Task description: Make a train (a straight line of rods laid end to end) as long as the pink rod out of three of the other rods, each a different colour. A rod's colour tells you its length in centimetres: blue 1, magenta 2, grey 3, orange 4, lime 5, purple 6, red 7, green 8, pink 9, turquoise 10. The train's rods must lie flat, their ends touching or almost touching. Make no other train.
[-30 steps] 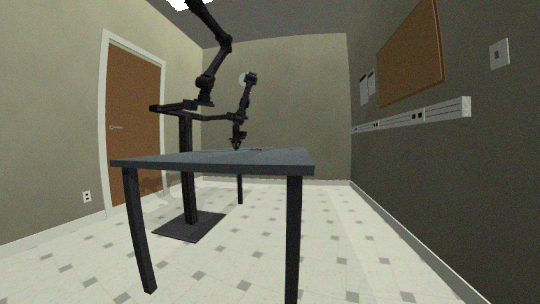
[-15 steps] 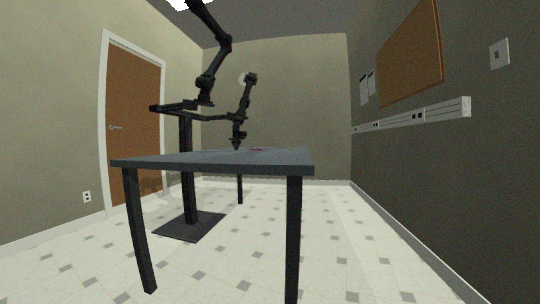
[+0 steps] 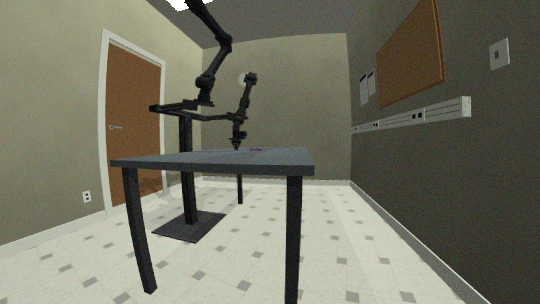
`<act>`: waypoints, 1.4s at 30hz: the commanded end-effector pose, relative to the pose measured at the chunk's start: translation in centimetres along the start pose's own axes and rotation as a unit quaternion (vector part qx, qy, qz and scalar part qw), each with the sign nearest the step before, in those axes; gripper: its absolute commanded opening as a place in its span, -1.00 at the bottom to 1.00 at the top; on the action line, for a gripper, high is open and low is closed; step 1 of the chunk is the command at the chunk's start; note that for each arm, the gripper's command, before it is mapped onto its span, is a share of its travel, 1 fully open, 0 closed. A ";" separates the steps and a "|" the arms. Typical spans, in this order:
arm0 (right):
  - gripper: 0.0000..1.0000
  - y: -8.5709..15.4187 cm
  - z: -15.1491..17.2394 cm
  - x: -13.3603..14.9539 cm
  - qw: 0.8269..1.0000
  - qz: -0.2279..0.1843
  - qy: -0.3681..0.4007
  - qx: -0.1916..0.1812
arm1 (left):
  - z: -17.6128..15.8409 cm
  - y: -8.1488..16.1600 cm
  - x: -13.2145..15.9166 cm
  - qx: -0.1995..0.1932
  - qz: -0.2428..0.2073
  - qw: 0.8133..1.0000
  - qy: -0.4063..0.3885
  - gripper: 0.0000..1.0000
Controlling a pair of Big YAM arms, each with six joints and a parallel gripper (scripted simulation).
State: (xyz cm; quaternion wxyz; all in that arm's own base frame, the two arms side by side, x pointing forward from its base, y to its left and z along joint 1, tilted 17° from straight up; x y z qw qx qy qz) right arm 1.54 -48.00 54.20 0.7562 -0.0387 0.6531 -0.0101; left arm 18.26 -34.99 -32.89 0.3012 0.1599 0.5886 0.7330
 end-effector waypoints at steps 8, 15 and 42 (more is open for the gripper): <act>1.00 0.7 -0.7 -2.4 0.999 -0.032 -0.005 0.007 | -0.2 1.2 -0.7 0.003 -0.008 1.000 0.003 -0.91; 1.00 0.7 -0.7 -2.4 0.999 -0.032 -0.005 0.007 | -0.5 5.3 -0.3 0.003 -0.007 1.000 -0.001 -0.91; 1.00 0.7 -0.7 -2.4 0.999 -0.032 -0.005 0.007 | 0.5 10.7 -1.0 0.006 -0.009 1.000 -0.003 -0.91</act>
Point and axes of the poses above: on each arm, the point where the finger pads meet when closed, its own y axis back along the fingers, its own z axis across the jaws, x = y × z, the point moved 2 cm from there along y, back along the fingers, and after that the axes turned 9 degrees about -y, right-handed, at the moved point
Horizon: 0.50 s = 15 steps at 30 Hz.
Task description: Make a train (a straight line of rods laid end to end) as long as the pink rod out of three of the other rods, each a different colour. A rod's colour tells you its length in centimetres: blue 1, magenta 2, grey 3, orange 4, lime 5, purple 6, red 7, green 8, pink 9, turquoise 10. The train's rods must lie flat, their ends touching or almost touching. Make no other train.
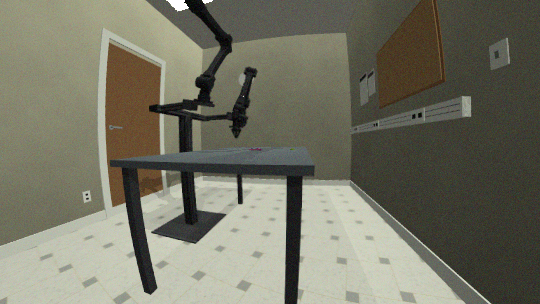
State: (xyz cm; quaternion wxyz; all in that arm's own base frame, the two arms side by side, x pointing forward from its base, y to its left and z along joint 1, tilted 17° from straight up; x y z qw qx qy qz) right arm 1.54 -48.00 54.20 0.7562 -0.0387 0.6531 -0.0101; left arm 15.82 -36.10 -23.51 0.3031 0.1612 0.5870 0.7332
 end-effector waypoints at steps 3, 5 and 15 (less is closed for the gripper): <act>1.00 0.7 -0.7 -2.4 0.999 -0.032 -0.005 0.007 | 1.2 0.9 -1.3 0.009 -0.012 1.000 -0.027 -0.91; 1.00 0.7 -0.7 -2.4 0.999 -0.032 -0.005 0.007 | 2.2 0.8 -1.4 0.009 -0.012 0.998 -0.060 -0.91; 1.00 0.7 -0.7 -2.4 0.999 -0.032 -0.005 0.007 | 6.7 0.8 -1.5 0.008 -0.013 0.979 -0.202 -0.91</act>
Point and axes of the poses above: on each arm, the point where the finger pads meet when closed, its own y axis back along the fingers, its own z axis across the jaws, x = y × z, the point moved 2 cm from there along y, back along the fingers, and after that the axes turned 9 degrees about -y, right-handed, at the moved point
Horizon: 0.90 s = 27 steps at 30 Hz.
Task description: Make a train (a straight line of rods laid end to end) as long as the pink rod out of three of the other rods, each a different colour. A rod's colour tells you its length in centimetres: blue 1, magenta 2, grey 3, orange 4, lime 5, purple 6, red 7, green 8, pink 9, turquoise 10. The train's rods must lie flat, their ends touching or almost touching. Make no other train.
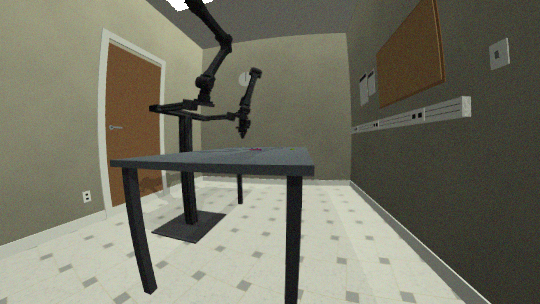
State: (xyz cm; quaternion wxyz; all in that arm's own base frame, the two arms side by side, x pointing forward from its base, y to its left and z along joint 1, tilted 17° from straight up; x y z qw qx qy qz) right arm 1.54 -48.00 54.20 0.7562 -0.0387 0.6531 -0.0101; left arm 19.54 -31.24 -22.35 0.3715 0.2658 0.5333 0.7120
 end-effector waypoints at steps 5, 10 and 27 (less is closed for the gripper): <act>1.00 0.7 -0.7 -2.4 0.999 -0.032 -0.005 0.007 | 2.8 1.2 -0.7 0.007 -0.029 0.991 -0.133 -0.91; 1.00 0.7 -0.7 -2.4 0.999 -0.032 -0.005 0.007 | 4.7 1.2 0.0 0.005 -0.029 0.980 -0.199 -0.91; 1.00 0.7 -0.7 -2.4 0.999 -0.032 -0.005 0.007 | 10.1 1.3 3.2 -0.006 -0.027 0.914 -0.405 -0.91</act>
Point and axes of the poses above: on each arm, the point where the finger pads meet when closed, its own y axis back along the fingers, its own z axis across the jaws, x = y × z, the point moved 2 cm from there along y, back along the fingers, and after that the axes turned 9 degrees about -y, right-handed, at the moved point
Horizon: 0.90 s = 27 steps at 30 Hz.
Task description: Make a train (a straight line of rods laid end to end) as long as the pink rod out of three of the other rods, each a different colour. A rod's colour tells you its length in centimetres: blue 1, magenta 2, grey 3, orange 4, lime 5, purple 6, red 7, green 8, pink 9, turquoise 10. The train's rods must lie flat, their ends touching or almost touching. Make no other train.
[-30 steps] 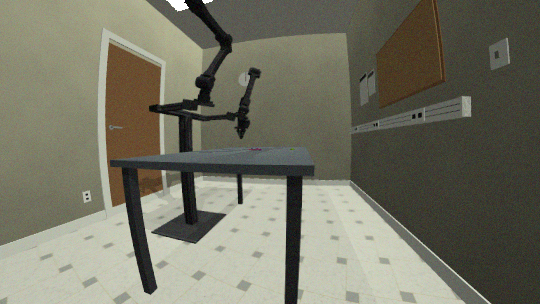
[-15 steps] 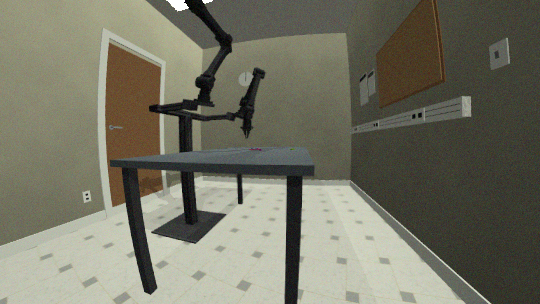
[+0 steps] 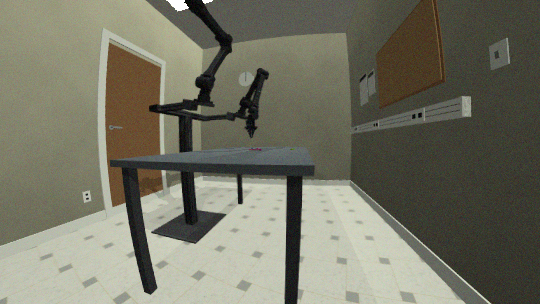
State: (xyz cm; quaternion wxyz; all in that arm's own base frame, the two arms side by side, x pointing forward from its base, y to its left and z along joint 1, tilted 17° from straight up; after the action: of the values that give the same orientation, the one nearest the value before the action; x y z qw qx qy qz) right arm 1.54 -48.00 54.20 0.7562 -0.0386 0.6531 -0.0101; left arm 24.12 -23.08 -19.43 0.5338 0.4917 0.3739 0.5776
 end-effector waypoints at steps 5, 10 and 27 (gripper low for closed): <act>1.00 0.7 -0.7 -2.4 0.999 -0.032 -0.005 0.007 | 1.6 0.9 1.2 -0.014 -0.020 0.994 -0.104 -0.91; 1.00 0.7 -0.7 -2.4 0.999 -0.032 -0.005 0.007 | 1.7 1.0 1.6 -0.015 -0.020 0.993 -0.119 -0.91; 1.00 0.7 -0.7 -2.4 0.999 -0.032 -0.005 0.007 | 1.9 0.9 0.8 -0.020 -0.024 0.992 -0.123 -0.91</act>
State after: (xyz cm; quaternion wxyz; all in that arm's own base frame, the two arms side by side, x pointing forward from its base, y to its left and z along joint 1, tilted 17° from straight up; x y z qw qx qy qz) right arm 1.54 -48.00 54.20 0.7562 -0.0387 0.6531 -0.0101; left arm 24.79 -21.30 -18.77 0.5812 0.5557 0.3074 0.5088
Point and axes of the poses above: on each arm, the point where the finger pads meet when closed, its own y axis back along the fingers, its own z axis across the jaws, x = y × z, the point moved 2 cm from there along y, back along the fingers, and after that the axes turned 9 degrees about -y, right-handed, at the moved point
